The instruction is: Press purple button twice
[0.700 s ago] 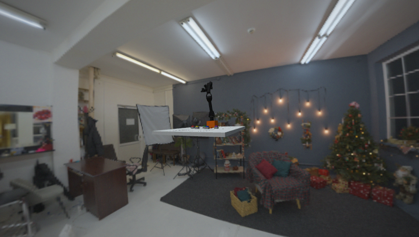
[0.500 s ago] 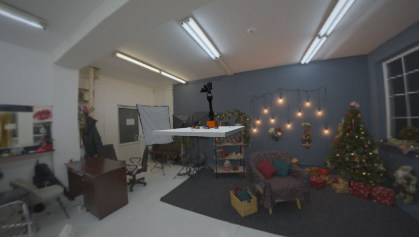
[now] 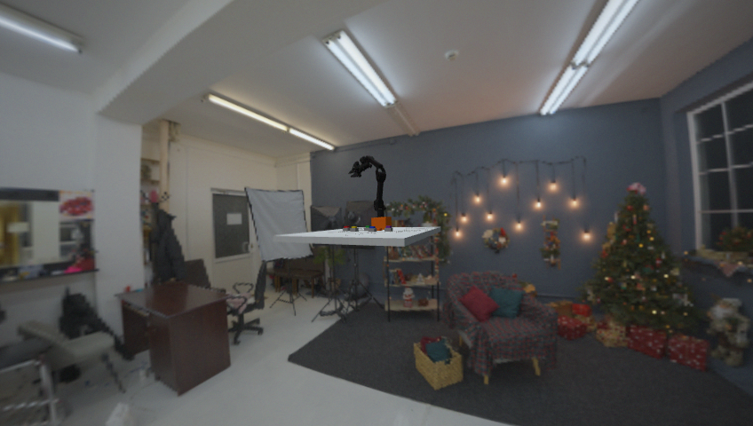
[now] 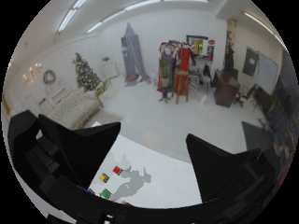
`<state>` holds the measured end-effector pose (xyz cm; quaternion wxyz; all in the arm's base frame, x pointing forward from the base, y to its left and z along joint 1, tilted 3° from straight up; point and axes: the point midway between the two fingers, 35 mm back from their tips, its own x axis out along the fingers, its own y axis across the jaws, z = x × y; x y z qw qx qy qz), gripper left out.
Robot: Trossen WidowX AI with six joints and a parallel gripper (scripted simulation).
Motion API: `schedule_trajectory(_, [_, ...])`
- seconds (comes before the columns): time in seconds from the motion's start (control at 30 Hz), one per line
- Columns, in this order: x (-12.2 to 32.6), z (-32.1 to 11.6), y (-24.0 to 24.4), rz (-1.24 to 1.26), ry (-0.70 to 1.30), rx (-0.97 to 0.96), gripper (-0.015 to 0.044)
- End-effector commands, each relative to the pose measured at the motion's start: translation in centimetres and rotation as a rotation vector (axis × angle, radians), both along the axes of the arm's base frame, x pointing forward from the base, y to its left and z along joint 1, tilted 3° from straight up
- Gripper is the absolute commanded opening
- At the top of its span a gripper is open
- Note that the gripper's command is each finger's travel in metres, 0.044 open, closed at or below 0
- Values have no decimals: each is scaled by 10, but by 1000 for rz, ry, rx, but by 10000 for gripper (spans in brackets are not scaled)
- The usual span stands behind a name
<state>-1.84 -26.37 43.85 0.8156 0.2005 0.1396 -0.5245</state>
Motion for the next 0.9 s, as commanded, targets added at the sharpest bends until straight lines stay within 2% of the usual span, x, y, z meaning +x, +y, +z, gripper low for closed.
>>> schedule_trajectory(0.0, [37,-27,-16,109,-36,108,400])
schedule_trajectory(0.2, [106,-68,-25,282,-40,271,400])
schedule_trajectory(0.43, [194,-118,-5,468,18,457,400])
schedule_trajectory(0.63, [264,-163,39,610,121,595,400])
schedule_trajectory(0.87, [325,-215,118,757,297,710,400])
